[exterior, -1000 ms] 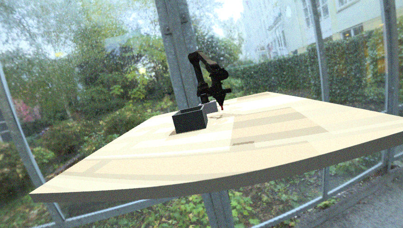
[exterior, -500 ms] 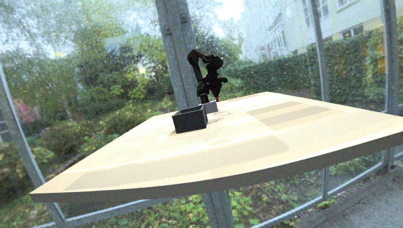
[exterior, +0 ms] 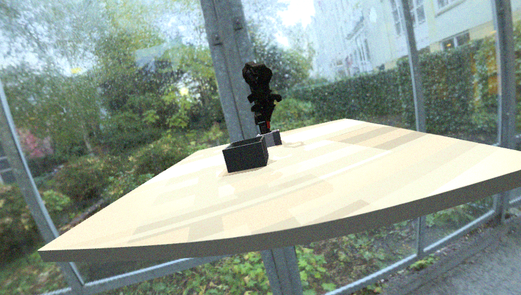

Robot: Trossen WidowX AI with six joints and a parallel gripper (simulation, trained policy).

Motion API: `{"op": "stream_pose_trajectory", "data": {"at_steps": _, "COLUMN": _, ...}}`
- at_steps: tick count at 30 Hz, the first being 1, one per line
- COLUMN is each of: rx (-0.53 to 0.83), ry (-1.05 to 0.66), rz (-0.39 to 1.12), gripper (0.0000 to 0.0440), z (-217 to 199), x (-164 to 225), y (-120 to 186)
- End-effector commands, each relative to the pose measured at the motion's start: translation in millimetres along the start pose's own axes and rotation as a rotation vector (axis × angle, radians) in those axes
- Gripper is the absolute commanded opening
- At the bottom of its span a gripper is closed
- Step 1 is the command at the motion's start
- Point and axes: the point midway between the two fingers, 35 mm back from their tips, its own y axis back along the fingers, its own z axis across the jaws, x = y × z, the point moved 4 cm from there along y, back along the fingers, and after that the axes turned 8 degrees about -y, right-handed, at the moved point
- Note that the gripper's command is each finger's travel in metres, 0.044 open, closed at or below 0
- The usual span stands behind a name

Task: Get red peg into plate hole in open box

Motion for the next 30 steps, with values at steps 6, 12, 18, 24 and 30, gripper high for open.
{"op": "stream_pose_trajectory", "data": {"at_steps": 6, "rx": 0.009, "ry": -0.054, "rz": -0.024, "gripper": 0.0, "z": 2.9, "x": -32.8, "y": -6.3}}
{"op": "stream_pose_trajectory", "data": {"at_steps": 12, "rx": 0.015, "ry": -0.094, "rz": -0.036, "gripper": 0.0, "z": 2.5, "x": -54.9, "y": -14.1}}
{"op": "stream_pose_trajectory", "data": {"at_steps": 18, "rx": 0.021, "ry": -0.135, "rz": -0.042, "gripper": 0.0003, "z": 1.9, "x": -76.2, "y": -24.5}}
{"op": "stream_pose_trajectory", "data": {"at_steps": 24, "rx": 0.029, "ry": -0.17, "rz": -0.039, "gripper": 0.0008, "z": 1.2, "x": -95.5, "y": -36.5}}
{"op": "stream_pose_trajectory", "data": {"at_steps": 30, "rx": 0.044, "ry": -0.193, "rz": -0.021, "gripper": 0.0013, "z": 0.1, "x": -108.5, "y": -51.1}}
